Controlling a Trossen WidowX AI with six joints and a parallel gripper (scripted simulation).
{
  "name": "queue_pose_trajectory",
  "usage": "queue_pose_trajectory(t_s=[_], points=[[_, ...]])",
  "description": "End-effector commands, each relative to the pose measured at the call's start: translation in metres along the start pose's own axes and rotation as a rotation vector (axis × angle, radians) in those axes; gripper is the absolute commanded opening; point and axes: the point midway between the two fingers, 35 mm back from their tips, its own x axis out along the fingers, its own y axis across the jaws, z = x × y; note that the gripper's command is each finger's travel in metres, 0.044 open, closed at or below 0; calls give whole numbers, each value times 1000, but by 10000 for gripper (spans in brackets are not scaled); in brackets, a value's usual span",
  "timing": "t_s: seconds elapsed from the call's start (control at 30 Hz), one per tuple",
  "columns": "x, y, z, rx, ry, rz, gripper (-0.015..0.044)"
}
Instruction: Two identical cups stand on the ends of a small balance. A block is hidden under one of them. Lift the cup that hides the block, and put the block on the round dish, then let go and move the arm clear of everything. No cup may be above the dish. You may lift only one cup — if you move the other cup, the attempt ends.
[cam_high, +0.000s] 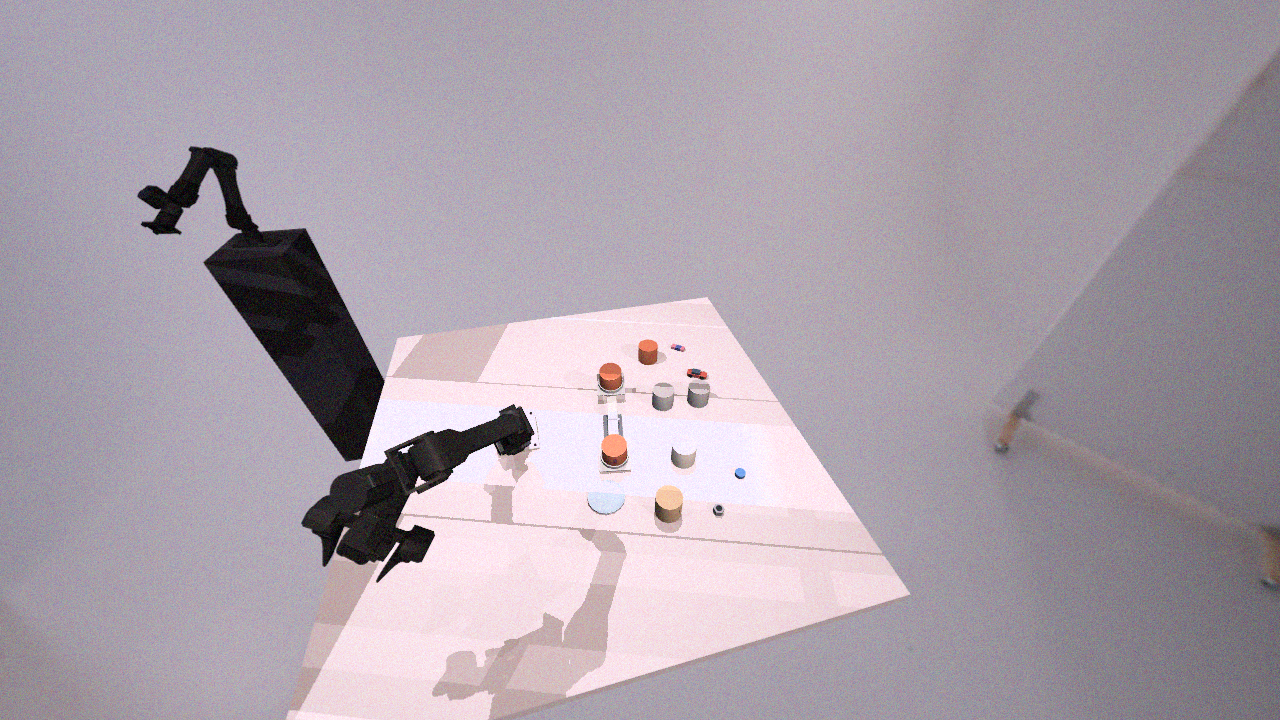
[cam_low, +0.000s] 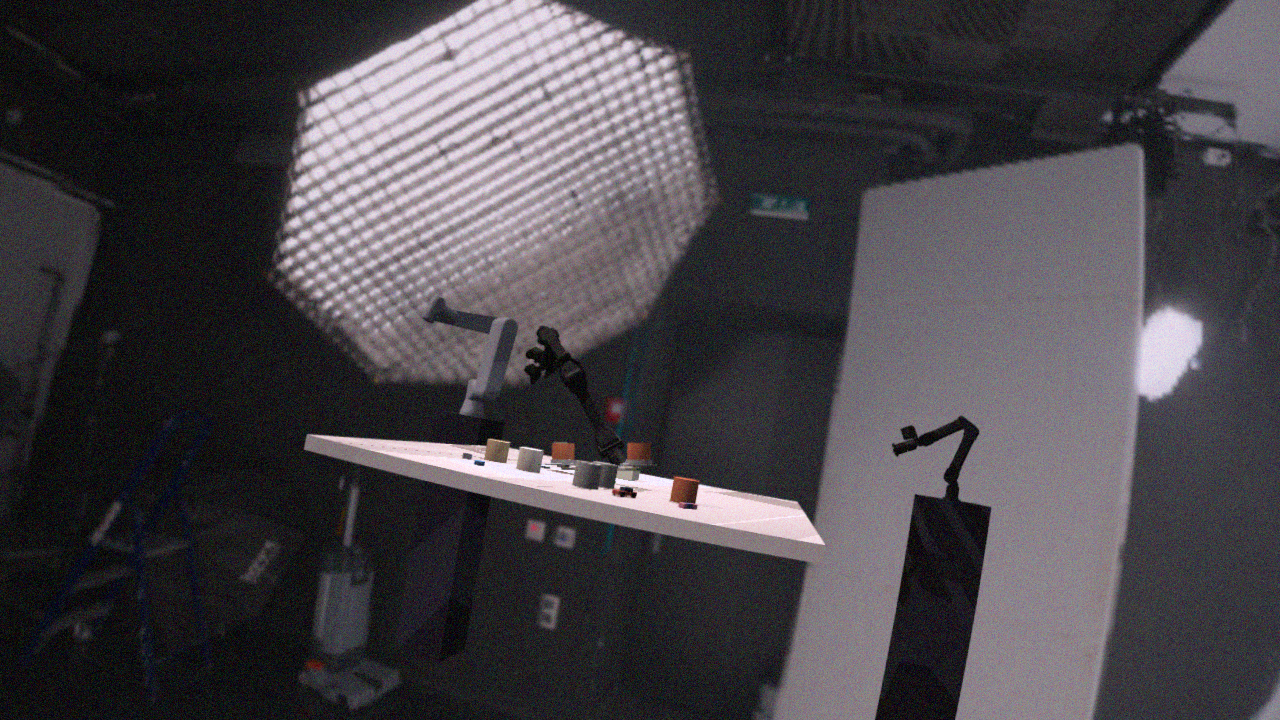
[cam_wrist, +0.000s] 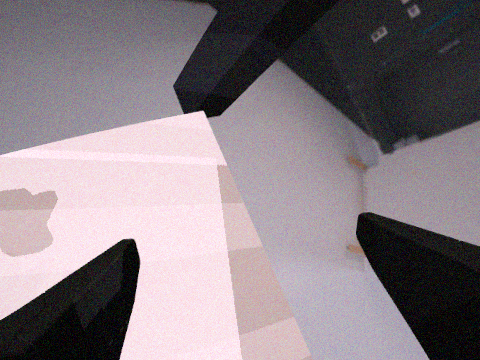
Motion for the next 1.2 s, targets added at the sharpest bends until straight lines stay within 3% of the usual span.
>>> queue_pose_trajectory(t_s=[0.0, 0.23, 0.7, 1.17], points=[[0, 1, 0, -1, 0, 3, 426], [15, 43, 3, -27, 0, 137, 440], [49, 148, -26, 66, 178, 436, 440], [39, 264, -77, 33, 426, 659, 440]])
